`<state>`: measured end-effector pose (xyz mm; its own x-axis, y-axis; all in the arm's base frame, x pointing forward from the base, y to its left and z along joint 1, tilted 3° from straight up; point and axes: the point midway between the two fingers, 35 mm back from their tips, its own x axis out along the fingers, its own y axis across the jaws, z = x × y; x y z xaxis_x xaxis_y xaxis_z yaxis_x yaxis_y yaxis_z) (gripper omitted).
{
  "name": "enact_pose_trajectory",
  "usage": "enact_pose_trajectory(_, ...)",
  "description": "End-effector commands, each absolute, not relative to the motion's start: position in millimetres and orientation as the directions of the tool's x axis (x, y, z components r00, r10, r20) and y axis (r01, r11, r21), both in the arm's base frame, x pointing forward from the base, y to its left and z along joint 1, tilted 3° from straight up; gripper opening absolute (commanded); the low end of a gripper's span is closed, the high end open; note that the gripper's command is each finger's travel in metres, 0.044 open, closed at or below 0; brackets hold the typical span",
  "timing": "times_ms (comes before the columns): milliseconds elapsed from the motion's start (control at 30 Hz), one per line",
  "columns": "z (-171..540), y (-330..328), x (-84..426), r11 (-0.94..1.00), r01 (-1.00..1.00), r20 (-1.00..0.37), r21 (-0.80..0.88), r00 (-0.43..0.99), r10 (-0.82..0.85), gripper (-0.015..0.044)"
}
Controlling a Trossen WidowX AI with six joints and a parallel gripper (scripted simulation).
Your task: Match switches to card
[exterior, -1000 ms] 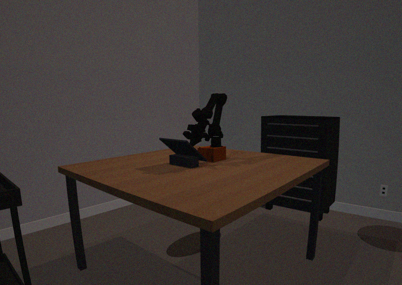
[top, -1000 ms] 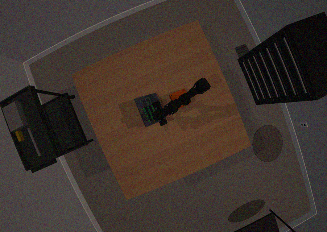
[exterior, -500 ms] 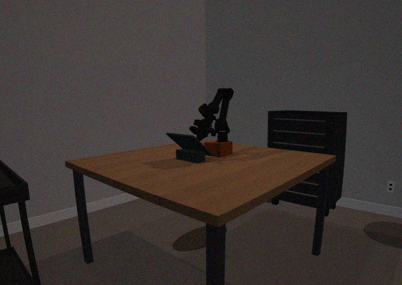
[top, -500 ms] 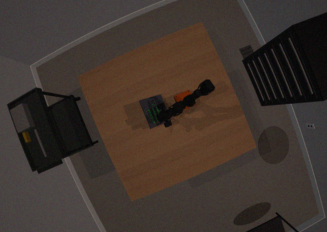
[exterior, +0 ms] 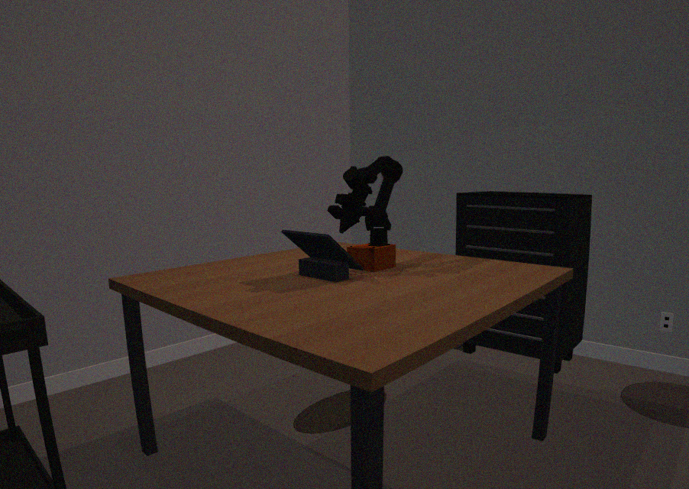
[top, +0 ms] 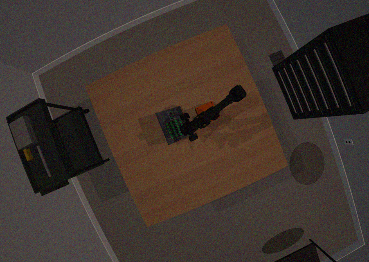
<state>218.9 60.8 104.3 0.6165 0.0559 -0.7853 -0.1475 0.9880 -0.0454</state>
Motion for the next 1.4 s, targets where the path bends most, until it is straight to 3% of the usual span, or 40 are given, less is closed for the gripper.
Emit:
enact_pose_trajectory(0,107.7,43.9,222.2,0.988,-0.147,-0.789,-0.047,0.612,0.054,0.0000)
enact_pose_trajectory(333,112.1,-15.6,228.3,0.988,-0.147,-0.779,-0.053,0.625,0.051,0.0000)
enact_pose_trajectory(1367,65.9,-13.7,264.7,0.988,-0.147,-0.760,-0.053,0.647,0.055,0.0000)
